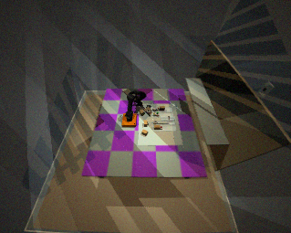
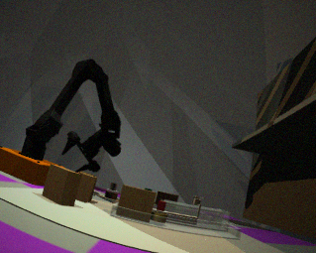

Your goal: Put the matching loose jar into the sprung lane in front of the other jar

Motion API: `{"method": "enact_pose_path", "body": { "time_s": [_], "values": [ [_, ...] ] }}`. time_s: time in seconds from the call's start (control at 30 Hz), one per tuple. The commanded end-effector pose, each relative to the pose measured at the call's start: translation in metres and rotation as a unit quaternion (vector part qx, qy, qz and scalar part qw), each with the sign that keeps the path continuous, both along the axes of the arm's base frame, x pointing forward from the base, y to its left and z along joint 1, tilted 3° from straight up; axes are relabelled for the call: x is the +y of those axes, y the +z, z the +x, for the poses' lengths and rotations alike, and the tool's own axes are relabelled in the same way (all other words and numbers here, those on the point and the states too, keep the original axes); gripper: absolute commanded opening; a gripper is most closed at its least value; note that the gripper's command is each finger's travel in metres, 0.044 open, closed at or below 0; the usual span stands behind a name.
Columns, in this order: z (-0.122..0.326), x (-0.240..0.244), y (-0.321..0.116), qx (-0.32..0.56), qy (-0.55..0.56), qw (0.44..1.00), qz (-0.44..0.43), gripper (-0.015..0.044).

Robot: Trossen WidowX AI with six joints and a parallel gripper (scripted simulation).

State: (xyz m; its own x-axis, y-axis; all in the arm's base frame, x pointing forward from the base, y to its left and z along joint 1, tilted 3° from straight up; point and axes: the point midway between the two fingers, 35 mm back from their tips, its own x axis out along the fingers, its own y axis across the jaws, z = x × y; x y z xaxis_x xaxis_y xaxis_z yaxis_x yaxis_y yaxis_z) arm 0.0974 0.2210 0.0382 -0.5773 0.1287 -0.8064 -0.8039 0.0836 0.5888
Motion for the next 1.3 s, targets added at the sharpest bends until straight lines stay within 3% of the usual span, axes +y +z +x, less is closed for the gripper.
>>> {"method": "enact_pose_path", "body": {
  "time_s": [0.0, 0.23, 0.53, 0.93, 1.27],
  "values": [
    [0.073, -0.021, 0.01, -0.091, -0.249, 0.955, -0.13, 0.044],
    [0.123, -0.054, 0.021, -0.141, -0.449, 0.857, -0.211, 0.044],
    [0.179, -0.111, 0.042, -0.184, -0.684, 0.652, -0.269, 0.044],
    [0.181, -0.111, 0.042, -0.184, -0.688, 0.648, -0.27, 0.044],
    [0.182, -0.114, 0.007, -0.184, -0.688, 0.648, -0.27, 0.044]
  ]
}}
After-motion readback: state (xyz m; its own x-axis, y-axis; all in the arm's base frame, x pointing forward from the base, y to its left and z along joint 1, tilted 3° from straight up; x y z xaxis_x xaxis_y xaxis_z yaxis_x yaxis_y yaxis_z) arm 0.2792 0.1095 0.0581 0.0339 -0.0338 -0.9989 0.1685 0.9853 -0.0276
